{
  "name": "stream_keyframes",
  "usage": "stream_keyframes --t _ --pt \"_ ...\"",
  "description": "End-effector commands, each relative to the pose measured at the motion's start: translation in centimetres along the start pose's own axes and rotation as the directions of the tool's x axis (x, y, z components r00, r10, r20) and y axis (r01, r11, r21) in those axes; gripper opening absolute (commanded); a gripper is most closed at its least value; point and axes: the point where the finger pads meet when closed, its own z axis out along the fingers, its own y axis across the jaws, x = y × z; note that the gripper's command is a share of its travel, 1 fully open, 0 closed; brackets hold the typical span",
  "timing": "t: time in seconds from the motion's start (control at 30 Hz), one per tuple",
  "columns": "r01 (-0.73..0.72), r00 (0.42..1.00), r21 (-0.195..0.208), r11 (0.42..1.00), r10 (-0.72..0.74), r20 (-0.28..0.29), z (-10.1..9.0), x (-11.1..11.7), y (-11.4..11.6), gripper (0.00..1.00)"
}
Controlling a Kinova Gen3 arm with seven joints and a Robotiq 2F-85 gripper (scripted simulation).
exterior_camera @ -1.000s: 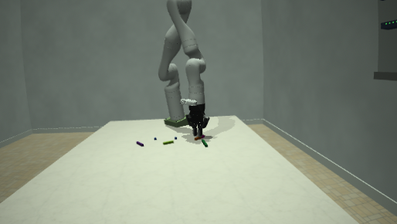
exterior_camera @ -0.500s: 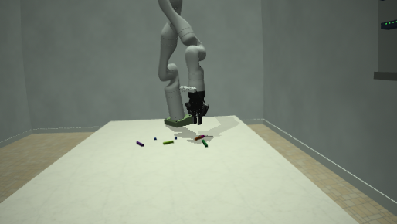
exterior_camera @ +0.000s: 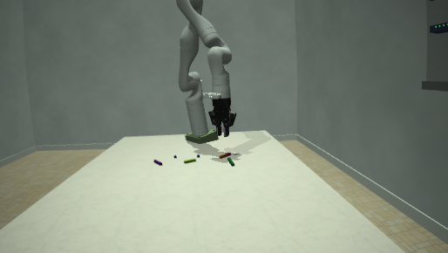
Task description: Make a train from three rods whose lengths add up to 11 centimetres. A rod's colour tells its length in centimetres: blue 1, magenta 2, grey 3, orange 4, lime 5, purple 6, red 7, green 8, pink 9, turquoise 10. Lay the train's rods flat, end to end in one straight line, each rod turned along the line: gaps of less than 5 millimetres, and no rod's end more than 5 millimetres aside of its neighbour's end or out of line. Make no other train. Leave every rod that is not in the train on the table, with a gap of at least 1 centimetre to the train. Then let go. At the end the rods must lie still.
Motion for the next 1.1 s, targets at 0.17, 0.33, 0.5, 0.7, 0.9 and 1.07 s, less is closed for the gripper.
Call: stream_keyframes --t 0.17,0.33,0.5,0.7,0.9,1.07 --pt "0.000 1.000 0.002 1.000 0.000 -0.001 -0.07 0.02 -0.05 1.00" --pt "0.000 1.000 0.002 1.000 0.000 -0.001 -0.07 0.02 -0.05 1.00" --pt "0.000 1.000 0.002 1.000 0.000 -0.001 -0.07 0.02 -0.05 1.00" --pt "0.004 1.000 0.002 1.000 -0.004 0.000 -0.06 0.03 -0.04 1.00" --pt "0.013 1.000 0.001 1.000 -0.013 0.000 -0.04 0.07 -0.02 1.00" --pt "0.036 0.999 0.000 0.999 -0.036 0.000 0.00 0.17 0.04 1.00"
